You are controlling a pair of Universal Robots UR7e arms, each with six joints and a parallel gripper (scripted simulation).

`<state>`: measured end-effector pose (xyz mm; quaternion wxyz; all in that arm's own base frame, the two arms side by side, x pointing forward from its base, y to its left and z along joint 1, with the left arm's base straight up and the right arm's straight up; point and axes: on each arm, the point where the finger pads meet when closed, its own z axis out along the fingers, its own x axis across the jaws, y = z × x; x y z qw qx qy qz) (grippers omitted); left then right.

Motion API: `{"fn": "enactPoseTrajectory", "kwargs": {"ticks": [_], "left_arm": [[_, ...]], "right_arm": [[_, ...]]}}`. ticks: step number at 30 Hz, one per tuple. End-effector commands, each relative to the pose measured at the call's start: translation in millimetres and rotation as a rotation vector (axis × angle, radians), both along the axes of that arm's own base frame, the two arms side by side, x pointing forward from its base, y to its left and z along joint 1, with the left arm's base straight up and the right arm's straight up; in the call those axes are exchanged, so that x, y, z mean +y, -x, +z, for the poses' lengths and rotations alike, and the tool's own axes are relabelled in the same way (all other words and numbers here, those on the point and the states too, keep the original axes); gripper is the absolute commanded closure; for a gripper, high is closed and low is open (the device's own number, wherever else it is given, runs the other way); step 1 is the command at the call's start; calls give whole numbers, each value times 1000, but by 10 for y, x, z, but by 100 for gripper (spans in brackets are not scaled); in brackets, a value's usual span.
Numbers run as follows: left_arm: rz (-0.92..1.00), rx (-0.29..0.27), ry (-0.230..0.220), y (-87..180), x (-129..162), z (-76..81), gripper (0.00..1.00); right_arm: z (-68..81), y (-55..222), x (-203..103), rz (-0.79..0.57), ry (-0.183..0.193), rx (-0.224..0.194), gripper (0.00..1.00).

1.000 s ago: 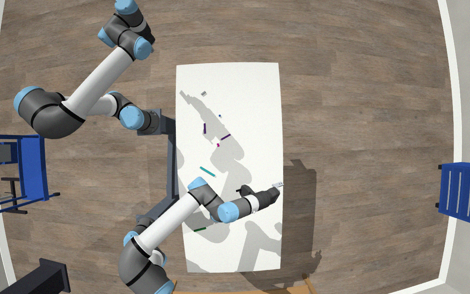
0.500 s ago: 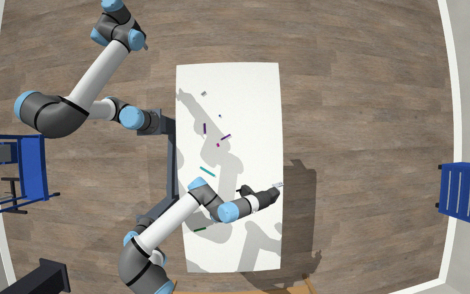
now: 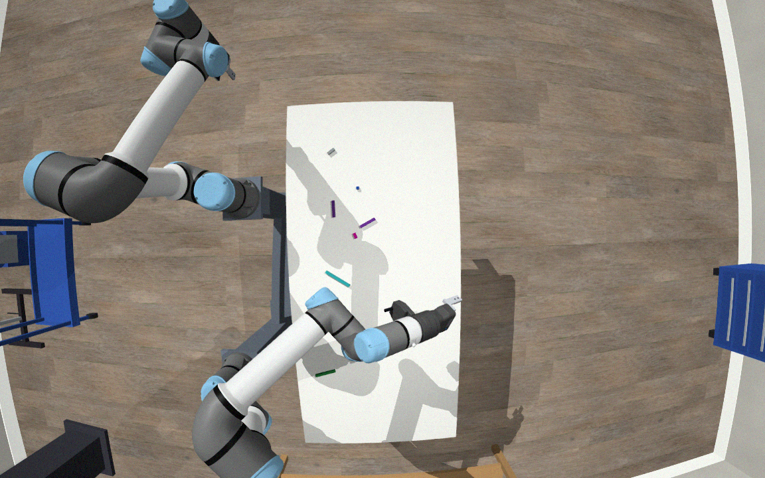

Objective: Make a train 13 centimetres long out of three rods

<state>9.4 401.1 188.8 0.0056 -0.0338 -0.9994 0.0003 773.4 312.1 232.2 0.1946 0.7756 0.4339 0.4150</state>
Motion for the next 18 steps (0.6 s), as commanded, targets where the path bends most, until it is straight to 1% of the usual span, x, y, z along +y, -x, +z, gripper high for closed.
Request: {"fn": "enactPoseTrajectory", "kwargs": {"ticks": [1,18], "left_arm": [[38,-7,-1,49,18,-9,0],[66,-11,-1,88,29,-18,0]], "right_arm": [[12,-1,0,0,-1,-2,0],[12,-1,0,0,-1,-2,0]]}}
